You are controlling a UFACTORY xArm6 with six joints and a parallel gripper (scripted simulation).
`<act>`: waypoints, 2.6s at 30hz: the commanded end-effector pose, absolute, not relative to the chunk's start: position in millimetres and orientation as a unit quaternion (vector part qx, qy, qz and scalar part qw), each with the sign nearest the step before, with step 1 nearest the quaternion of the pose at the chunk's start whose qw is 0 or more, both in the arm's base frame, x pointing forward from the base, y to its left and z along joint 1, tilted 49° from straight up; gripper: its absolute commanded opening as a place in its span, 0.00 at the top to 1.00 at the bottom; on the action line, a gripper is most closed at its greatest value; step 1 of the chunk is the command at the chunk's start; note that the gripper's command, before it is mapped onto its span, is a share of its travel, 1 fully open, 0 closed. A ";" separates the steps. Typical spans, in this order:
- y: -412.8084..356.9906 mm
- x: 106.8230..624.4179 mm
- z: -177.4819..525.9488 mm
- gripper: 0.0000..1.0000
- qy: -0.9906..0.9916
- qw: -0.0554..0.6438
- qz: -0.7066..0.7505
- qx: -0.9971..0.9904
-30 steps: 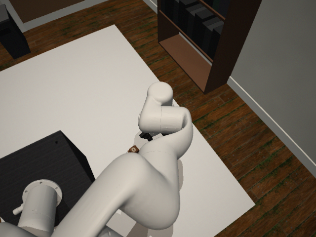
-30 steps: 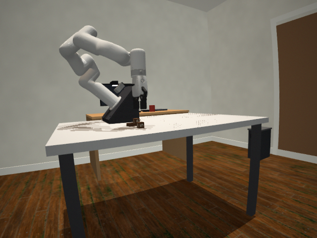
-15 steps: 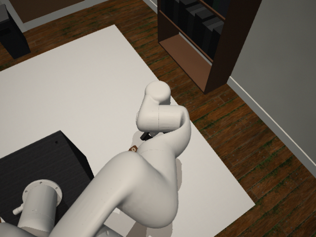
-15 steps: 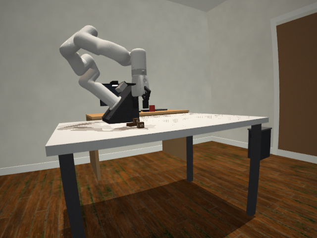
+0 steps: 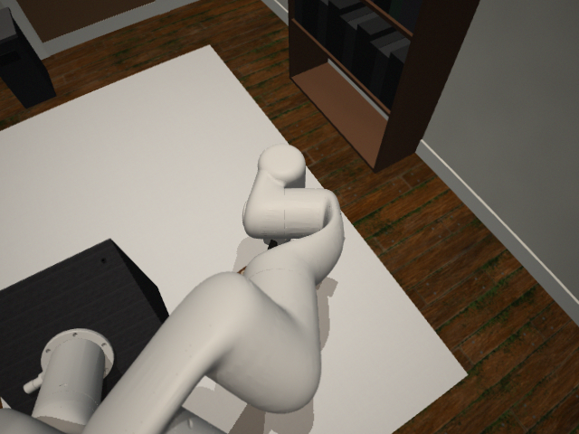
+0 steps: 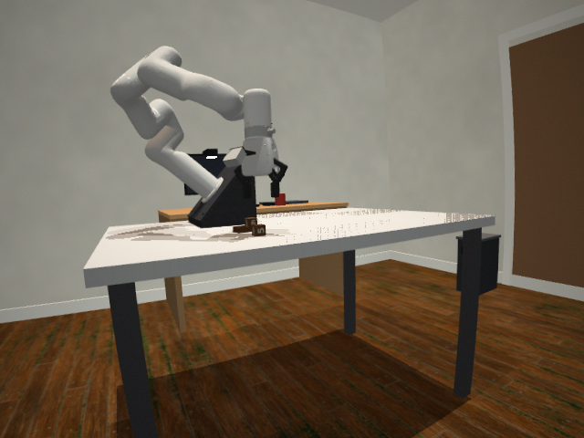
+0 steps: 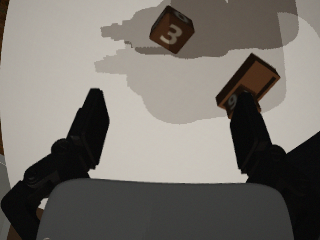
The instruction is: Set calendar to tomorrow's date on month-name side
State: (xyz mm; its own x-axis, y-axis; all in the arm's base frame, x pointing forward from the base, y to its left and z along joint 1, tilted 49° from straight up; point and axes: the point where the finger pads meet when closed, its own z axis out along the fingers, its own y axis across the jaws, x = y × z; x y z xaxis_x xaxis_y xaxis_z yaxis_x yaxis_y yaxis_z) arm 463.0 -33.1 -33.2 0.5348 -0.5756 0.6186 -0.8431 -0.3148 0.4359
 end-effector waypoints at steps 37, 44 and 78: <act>-5.7 445.4 -43.0 0.00 0.043 0.410 -0.053 0.909; -2.0 442.5 -44.5 0.00 0.119 0.405 -0.087 0.903; 13.6 429.0 -51.0 0.00 0.435 0.347 -0.227 0.799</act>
State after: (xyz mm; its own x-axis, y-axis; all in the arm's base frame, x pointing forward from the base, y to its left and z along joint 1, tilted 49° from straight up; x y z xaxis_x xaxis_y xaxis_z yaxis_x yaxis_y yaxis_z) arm 428.2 11.8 -51.6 0.5437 0.5247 -0.6551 0.8371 -0.3947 0.3787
